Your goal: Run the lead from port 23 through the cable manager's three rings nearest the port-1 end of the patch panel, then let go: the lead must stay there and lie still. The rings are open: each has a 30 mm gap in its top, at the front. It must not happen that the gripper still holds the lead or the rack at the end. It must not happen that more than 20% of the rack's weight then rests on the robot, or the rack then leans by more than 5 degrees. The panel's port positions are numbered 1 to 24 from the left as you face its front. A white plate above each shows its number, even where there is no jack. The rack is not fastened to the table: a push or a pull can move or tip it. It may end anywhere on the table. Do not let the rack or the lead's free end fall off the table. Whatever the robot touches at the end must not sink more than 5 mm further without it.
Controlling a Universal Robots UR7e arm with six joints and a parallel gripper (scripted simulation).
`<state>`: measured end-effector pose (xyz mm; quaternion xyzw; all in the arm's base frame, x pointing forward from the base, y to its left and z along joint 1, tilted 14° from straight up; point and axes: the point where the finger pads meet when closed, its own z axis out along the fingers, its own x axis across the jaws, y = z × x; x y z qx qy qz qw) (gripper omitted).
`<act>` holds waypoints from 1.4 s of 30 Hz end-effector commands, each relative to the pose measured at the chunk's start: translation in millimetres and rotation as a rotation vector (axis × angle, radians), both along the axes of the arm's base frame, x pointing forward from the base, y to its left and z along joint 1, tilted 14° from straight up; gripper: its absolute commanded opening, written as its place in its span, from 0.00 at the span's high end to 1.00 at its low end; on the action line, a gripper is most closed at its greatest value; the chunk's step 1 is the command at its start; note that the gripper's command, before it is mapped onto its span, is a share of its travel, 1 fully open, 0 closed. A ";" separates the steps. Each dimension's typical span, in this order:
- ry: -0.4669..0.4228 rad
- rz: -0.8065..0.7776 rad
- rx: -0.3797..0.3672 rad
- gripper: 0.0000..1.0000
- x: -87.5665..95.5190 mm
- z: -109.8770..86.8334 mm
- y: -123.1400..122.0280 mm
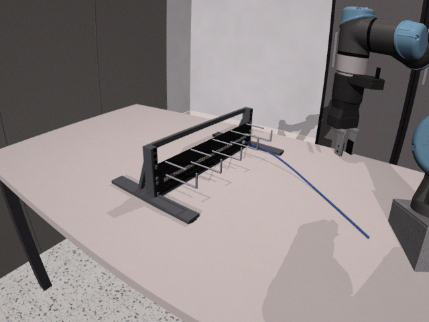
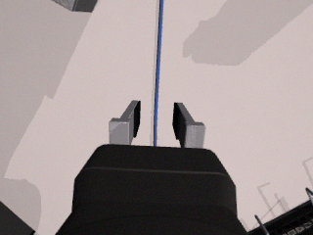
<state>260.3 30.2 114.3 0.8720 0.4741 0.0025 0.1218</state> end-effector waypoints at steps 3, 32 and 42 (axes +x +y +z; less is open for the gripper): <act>-0.001 0.000 0.000 0.33 0.3 0.3 0.0; -0.001 0.000 0.000 0.33 2.9 -21.0 -4.7; -0.001 0.000 0.000 0.33 7.2 -55.8 -12.4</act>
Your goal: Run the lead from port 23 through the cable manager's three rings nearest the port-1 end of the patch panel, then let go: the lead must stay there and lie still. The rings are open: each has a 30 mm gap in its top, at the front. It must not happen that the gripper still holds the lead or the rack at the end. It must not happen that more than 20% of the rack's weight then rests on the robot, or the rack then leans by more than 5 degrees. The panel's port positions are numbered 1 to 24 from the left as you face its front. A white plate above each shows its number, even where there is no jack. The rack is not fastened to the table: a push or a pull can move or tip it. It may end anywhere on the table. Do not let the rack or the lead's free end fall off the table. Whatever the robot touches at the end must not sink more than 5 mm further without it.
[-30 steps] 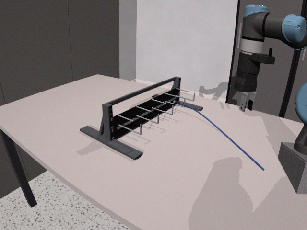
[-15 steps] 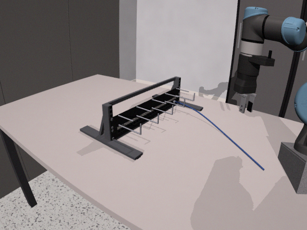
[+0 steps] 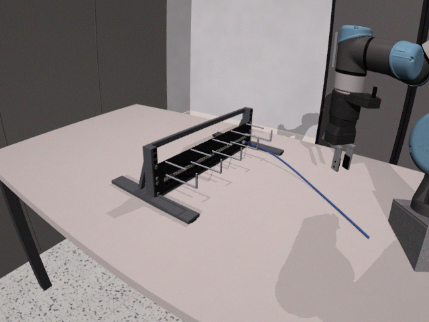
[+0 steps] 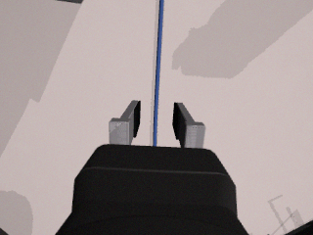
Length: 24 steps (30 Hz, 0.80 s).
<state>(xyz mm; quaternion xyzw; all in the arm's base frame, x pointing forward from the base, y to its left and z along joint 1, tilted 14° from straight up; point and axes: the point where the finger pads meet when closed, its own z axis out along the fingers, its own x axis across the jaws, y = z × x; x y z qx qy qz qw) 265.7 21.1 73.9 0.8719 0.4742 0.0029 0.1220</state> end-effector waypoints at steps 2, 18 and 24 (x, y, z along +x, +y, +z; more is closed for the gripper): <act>0.000 0.000 0.000 0.33 2.7 -23.1 -5.1; 0.000 0.000 0.000 0.33 8.2 -67.8 -14.9; 0.000 0.000 0.000 0.33 9.3 -76.5 -16.8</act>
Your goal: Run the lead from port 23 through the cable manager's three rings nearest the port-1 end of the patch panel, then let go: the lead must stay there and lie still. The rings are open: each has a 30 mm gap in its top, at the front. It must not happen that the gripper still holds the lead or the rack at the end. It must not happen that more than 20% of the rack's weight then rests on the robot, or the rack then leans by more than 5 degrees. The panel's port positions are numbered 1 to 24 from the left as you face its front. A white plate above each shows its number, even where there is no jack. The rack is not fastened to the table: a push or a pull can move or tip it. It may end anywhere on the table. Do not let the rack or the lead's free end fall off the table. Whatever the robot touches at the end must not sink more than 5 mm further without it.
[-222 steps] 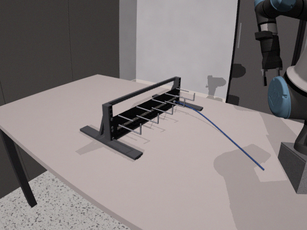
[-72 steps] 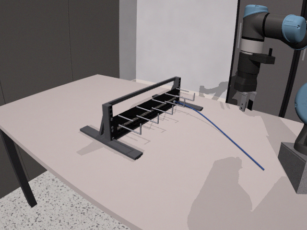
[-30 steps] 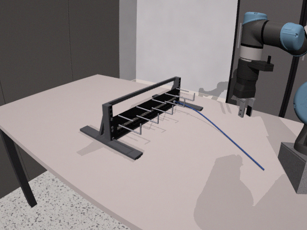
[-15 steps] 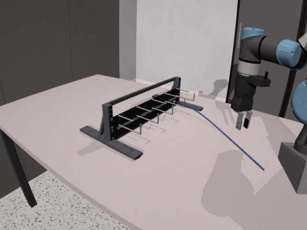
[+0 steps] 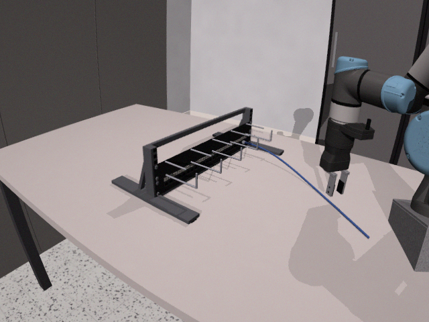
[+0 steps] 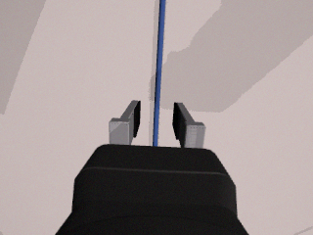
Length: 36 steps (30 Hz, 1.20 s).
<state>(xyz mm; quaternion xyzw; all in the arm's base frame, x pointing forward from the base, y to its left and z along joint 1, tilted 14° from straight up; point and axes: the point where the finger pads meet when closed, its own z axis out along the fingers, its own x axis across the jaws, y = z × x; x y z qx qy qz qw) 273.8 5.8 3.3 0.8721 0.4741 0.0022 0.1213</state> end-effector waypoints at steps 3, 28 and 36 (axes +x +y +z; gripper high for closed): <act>-0.002 0.000 -0.001 0.33 1.8 -11.2 -2.6; -0.002 0.000 -0.001 0.33 3.2 -22.8 -5.2; -0.002 0.000 -0.001 0.33 3.2 -22.8 -5.2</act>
